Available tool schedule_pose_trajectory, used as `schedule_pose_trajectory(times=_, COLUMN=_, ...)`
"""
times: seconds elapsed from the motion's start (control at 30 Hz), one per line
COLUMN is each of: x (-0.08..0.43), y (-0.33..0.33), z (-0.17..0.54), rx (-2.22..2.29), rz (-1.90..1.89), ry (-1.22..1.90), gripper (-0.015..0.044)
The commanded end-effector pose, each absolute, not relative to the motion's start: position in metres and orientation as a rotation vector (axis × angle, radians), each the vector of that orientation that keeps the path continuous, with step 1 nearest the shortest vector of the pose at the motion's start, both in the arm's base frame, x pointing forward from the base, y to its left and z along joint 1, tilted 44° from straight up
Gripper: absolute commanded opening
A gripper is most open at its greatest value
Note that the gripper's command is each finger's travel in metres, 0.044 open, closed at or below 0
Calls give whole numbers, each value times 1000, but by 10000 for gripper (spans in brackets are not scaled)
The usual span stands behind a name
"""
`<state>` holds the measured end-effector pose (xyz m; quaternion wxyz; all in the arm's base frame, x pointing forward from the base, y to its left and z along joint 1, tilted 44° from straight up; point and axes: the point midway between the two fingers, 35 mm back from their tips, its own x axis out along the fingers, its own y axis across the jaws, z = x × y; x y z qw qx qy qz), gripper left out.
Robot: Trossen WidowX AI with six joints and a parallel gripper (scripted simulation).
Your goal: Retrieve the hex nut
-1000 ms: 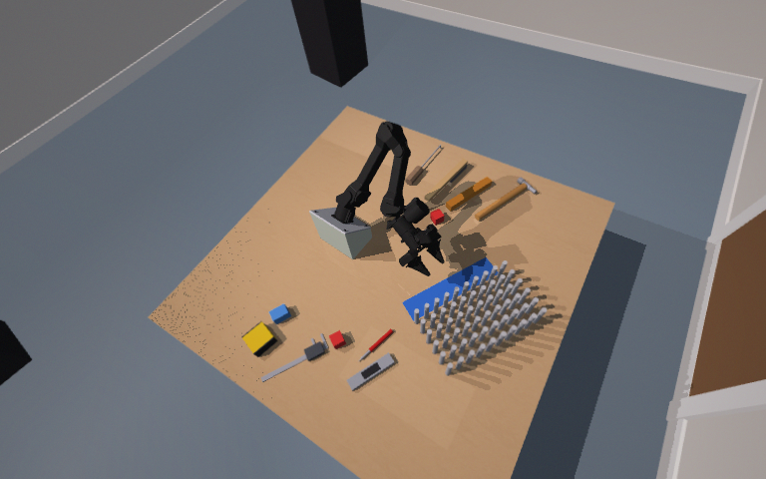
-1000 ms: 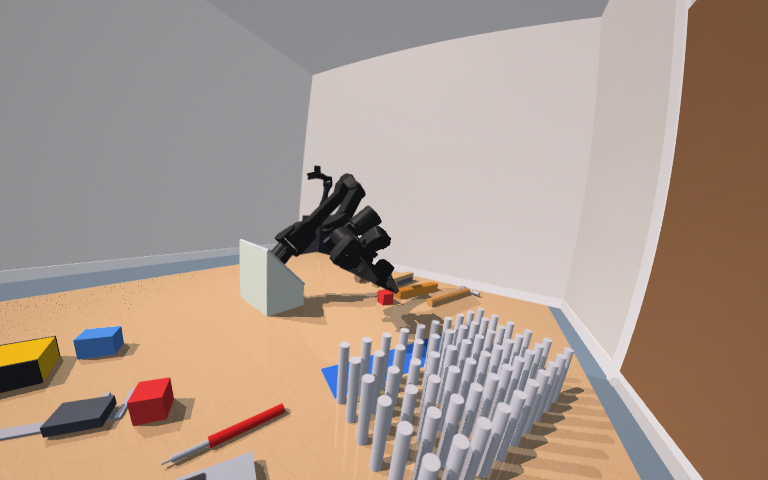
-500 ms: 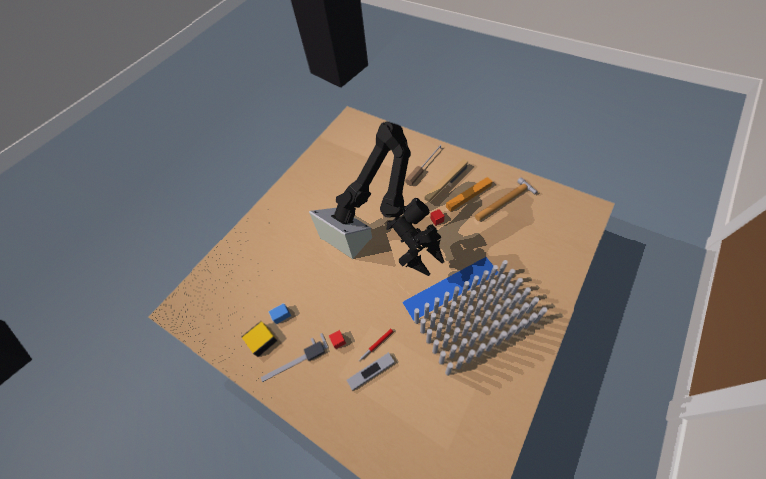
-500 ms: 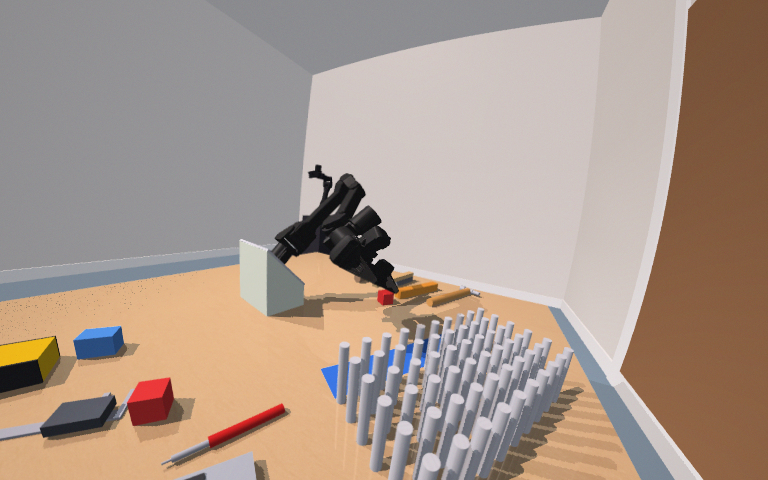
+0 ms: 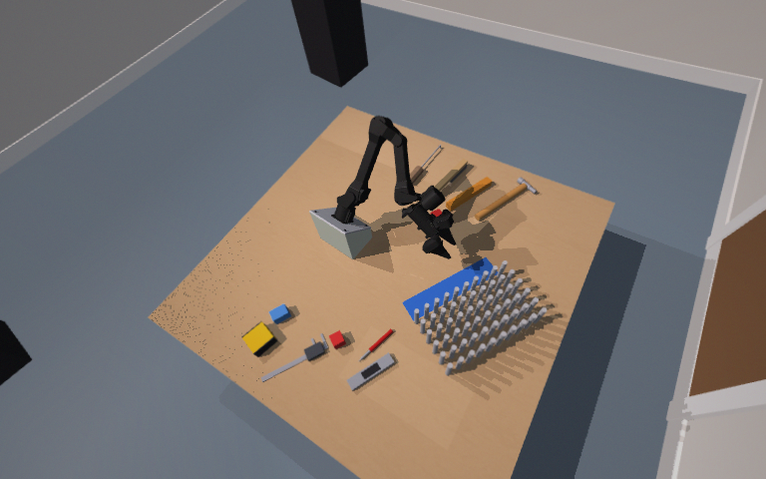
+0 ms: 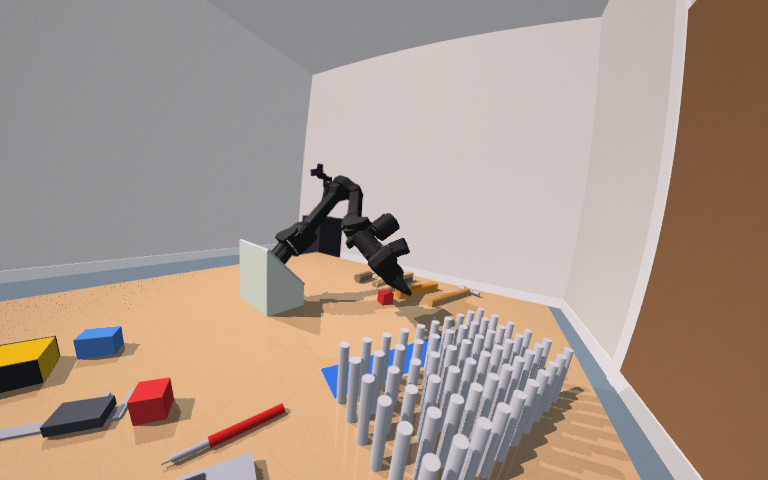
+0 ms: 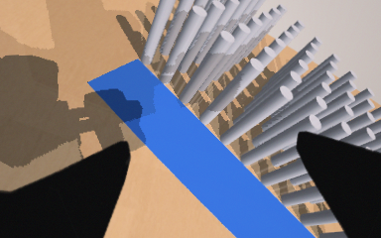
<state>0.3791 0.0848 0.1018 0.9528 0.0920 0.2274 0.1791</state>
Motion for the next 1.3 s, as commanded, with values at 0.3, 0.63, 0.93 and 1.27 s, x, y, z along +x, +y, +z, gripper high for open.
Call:
schedule_pose_trajectory(times=0.3, x=266, y=240, z=214, rx=-65, rz=944, ry=405, gripper=440)
schedule_pose_trajectory(times=0.63, x=115, y=267, z=284, rx=-240, rz=1393, ry=311, gripper=440)
schedule_pose_trajectory(times=0.93, x=48, y=246, z=307, rx=-305, rz=1591, ry=260, gripper=440)
schedule_pose_trajectory(times=1.27, x=37, y=290, z=268, rx=-299, rz=1592, ry=261, gripper=440)
